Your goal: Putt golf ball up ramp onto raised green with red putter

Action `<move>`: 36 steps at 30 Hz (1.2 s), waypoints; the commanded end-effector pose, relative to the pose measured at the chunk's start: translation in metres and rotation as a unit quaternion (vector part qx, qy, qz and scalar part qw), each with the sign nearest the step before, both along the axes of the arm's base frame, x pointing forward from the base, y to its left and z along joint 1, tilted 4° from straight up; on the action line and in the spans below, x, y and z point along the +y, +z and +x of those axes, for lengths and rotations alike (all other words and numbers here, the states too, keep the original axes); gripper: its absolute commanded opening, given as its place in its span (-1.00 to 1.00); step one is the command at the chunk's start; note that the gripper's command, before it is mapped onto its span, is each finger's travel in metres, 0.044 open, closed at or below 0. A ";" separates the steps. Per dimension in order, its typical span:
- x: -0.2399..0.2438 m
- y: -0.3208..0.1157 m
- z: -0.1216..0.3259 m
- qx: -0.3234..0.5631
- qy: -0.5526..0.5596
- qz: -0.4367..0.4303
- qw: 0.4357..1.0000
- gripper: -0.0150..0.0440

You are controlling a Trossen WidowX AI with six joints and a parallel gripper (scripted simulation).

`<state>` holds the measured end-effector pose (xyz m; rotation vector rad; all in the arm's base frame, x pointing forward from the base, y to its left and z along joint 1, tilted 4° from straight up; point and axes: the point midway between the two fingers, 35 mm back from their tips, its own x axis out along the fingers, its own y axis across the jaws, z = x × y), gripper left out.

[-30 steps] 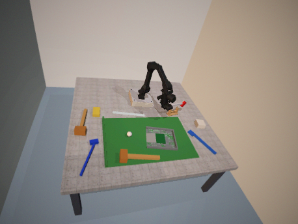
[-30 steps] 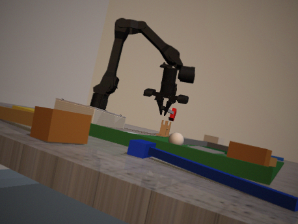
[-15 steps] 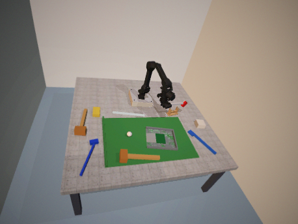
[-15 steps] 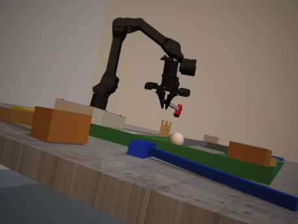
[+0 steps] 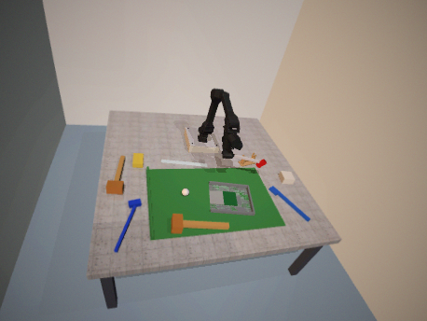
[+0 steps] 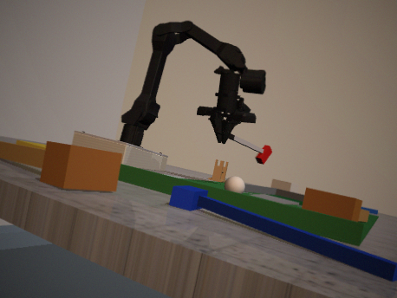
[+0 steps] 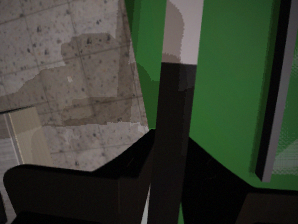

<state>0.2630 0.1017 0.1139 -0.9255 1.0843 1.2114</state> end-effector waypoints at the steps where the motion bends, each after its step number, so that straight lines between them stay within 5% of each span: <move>1: -0.021 0.004 0.014 0.002 -0.063 -0.005 0.998 -0.49; 36: -0.211 0.001 0.026 0.070 -0.516 -0.048 0.852 -0.49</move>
